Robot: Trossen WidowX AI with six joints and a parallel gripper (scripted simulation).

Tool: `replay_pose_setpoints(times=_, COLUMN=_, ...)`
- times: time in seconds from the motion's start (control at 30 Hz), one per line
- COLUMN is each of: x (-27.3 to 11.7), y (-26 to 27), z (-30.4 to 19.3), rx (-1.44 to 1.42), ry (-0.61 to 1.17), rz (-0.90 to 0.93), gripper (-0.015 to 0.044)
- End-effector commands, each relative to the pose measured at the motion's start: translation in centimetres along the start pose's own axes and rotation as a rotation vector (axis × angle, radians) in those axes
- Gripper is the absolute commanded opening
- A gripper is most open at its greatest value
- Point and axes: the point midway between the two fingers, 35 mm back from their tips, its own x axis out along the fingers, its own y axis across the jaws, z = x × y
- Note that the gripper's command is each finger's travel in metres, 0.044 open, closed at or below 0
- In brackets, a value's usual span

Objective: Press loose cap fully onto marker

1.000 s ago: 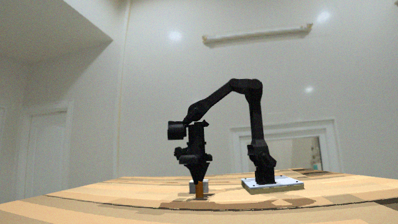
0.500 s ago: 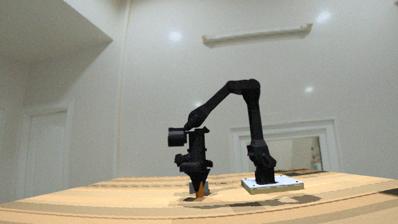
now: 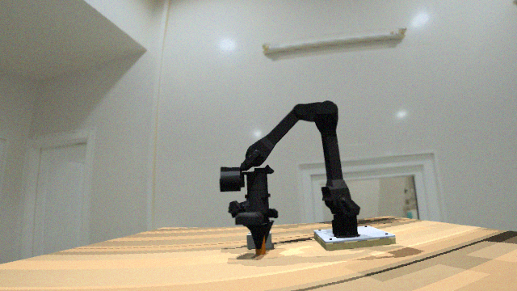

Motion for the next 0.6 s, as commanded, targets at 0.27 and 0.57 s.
replay_pose_setpoints(times=0.27, x=-1.5, y=0.0, z=0.2, rx=0.005, ry=-0.002, rz=0.004, gripper=0.0)
replay_pose_setpoints(times=0.57, x=-3.9, y=0.0, z=0.2, rx=0.005, ry=-0.002, rz=0.004, gripper=0.0)
